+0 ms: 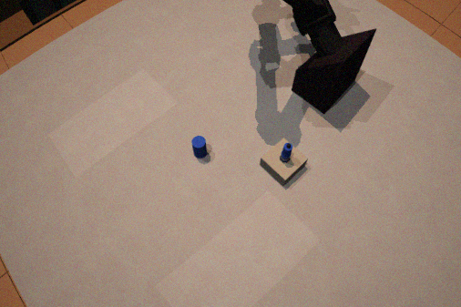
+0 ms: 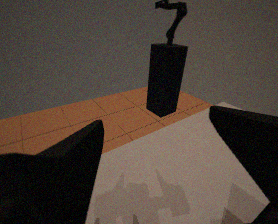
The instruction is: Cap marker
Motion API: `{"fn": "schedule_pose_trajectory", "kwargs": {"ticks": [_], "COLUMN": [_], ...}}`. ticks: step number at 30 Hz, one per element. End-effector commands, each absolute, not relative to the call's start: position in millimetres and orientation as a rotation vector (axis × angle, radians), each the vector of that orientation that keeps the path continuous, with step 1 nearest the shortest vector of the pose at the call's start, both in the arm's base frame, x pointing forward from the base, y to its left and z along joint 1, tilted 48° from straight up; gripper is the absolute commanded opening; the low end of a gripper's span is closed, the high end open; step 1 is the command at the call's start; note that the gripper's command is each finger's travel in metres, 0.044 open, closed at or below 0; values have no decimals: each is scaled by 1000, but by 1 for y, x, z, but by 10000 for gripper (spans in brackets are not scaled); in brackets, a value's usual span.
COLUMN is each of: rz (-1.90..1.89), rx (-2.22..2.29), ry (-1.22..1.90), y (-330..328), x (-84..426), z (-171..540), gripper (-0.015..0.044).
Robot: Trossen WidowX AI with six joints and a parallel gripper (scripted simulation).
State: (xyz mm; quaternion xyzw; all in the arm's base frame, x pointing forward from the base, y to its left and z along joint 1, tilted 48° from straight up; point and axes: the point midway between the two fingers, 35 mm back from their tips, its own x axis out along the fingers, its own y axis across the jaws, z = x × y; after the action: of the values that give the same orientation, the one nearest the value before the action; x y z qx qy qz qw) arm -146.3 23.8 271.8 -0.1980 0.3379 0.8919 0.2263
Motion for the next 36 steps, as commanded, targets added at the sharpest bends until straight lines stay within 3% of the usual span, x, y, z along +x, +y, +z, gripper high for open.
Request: {"fn": "schedule_pose_trajectory", "kwargs": {"ticks": [1,6,13,21,36], "rz": [2467,2676,2973,3221,3598], "rx": [-554,-758,-1052,-1261,-1329], "ry": [926,754,427,16,-1302], "y": [22,-27,-108,-180,-268], "x": [-147,-162,-158,-120,60], "z": [272,271,260,251,211], "gripper": [374,245,245,245,245]}}
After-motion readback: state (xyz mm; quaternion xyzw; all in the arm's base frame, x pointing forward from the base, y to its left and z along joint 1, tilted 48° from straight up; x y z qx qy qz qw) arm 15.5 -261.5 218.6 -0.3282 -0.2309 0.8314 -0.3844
